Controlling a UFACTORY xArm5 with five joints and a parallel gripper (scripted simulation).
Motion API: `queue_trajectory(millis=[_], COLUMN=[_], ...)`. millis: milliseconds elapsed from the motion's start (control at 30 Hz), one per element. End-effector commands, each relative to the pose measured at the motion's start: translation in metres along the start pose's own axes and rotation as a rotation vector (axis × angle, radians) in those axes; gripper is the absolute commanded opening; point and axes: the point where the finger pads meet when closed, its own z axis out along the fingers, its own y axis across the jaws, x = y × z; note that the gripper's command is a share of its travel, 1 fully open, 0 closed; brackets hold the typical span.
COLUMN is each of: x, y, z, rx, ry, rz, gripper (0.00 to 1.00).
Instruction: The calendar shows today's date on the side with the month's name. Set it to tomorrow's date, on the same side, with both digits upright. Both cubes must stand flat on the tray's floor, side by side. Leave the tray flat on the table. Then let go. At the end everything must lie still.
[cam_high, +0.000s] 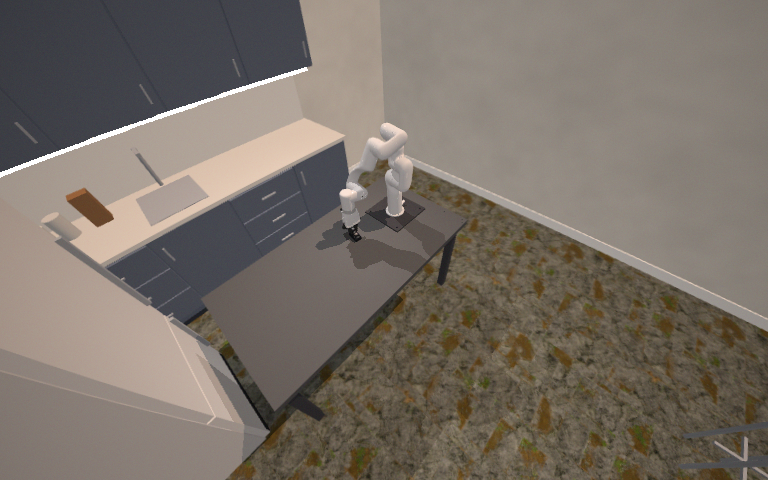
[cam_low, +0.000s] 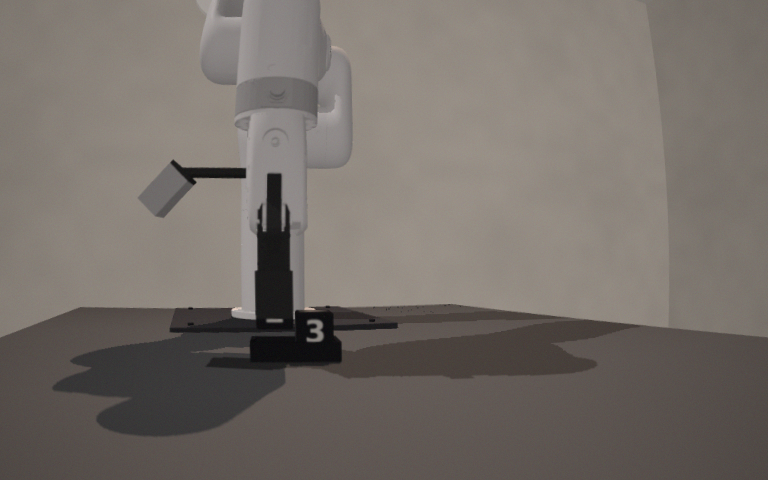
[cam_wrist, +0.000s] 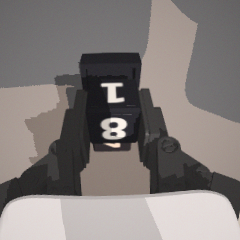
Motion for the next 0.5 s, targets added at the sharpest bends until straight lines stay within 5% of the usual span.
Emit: queue_trajectory(millis=[0,267,467], x=[0.000,0.000,0.000], y=[-0.001,-0.001,-0.001], z=[-0.024,-0.072,-0.082], rx=[0.004,0.004,0.004], ry=[0.000,0.000,0.000], rz=[0.000,0.000,0.000], gripper=[0.29,0.29,0.29])
